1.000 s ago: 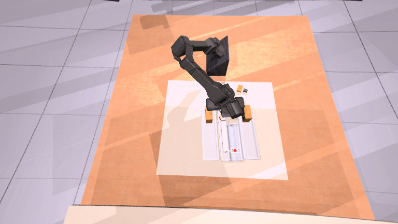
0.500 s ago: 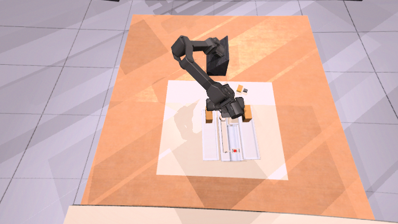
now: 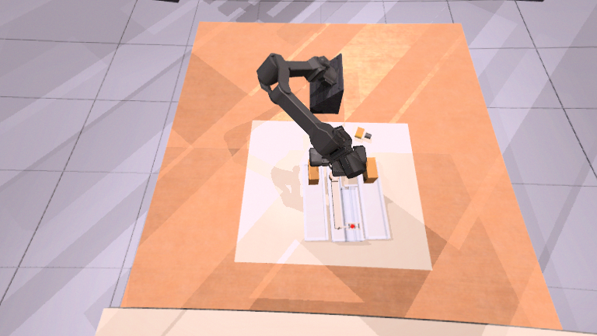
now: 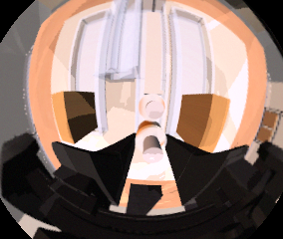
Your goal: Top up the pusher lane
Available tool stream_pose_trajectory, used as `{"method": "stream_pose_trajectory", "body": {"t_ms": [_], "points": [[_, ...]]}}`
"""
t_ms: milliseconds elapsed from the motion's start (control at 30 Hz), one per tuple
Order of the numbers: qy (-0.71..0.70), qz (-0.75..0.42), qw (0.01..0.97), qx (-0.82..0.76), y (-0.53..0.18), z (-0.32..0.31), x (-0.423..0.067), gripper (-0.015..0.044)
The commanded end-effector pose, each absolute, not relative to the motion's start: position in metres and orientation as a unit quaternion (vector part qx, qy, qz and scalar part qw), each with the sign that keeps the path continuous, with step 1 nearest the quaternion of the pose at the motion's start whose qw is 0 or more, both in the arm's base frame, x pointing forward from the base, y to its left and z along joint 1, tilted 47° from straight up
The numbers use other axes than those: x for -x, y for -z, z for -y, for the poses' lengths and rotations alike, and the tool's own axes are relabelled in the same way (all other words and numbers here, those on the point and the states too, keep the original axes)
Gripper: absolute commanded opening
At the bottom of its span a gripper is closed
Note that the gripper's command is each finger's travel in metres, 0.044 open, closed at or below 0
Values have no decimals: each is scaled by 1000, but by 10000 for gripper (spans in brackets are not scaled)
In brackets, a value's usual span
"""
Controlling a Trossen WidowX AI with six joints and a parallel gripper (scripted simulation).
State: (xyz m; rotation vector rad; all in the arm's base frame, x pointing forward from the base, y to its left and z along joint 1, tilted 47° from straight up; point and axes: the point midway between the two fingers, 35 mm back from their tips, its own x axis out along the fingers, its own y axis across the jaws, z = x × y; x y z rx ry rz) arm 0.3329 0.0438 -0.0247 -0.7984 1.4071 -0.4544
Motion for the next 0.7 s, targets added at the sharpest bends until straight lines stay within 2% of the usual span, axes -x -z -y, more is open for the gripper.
{"method": "stream_pose_trajectory", "body": {"t_ms": [0, 667], "points": [[201, -616, 675, 353, 22, -48, -339, 0], [201, -616, 675, 353, 22, -48, -342, 0]]}}
